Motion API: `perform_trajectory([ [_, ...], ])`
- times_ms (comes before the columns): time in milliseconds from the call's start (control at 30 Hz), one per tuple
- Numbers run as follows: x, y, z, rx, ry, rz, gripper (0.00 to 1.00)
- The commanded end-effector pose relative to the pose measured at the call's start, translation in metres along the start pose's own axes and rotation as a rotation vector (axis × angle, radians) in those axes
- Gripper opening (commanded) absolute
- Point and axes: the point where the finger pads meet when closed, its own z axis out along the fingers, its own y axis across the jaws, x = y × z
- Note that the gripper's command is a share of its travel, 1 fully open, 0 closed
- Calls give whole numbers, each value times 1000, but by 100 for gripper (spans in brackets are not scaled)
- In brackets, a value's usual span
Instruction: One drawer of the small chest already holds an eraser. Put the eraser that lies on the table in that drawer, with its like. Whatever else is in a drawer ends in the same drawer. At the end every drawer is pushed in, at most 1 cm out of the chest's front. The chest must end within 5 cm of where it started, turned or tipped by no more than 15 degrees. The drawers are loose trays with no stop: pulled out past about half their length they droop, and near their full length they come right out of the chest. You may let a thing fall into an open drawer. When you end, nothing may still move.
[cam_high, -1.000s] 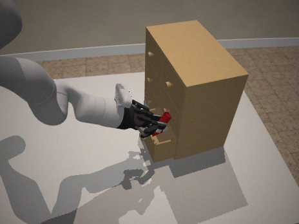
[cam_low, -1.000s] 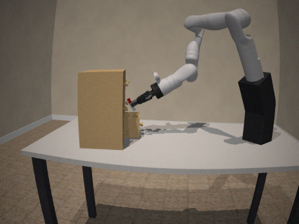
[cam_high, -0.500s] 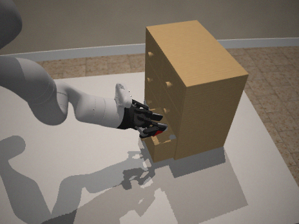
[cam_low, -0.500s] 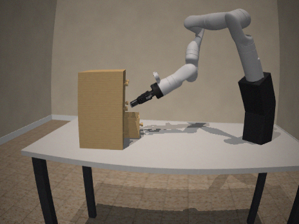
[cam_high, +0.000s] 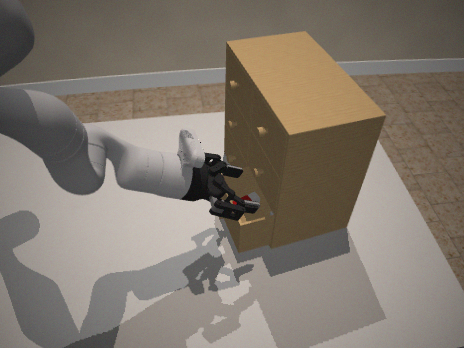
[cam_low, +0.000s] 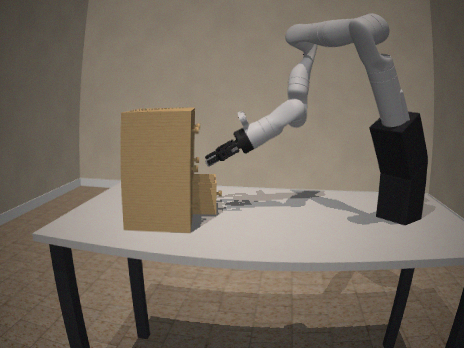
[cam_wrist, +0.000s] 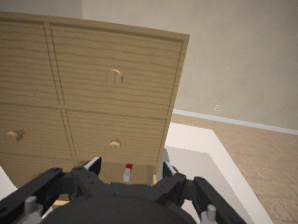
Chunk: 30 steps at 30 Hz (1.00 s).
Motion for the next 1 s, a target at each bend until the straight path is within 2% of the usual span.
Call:
perform_trajectory([
  [0,1,0,0,-1,1,-1,100],
  [167,-2,0,-7,-1,1,-1,100],
  [333,-11,0,-23,-1,1,-1,100],
  [400,-11,0,-23,-1,1,-1,100],
  [900,-49,0,-101,-1,1,-1,100],
  [967,-49,0,-101,-1,1,-1,100],
])
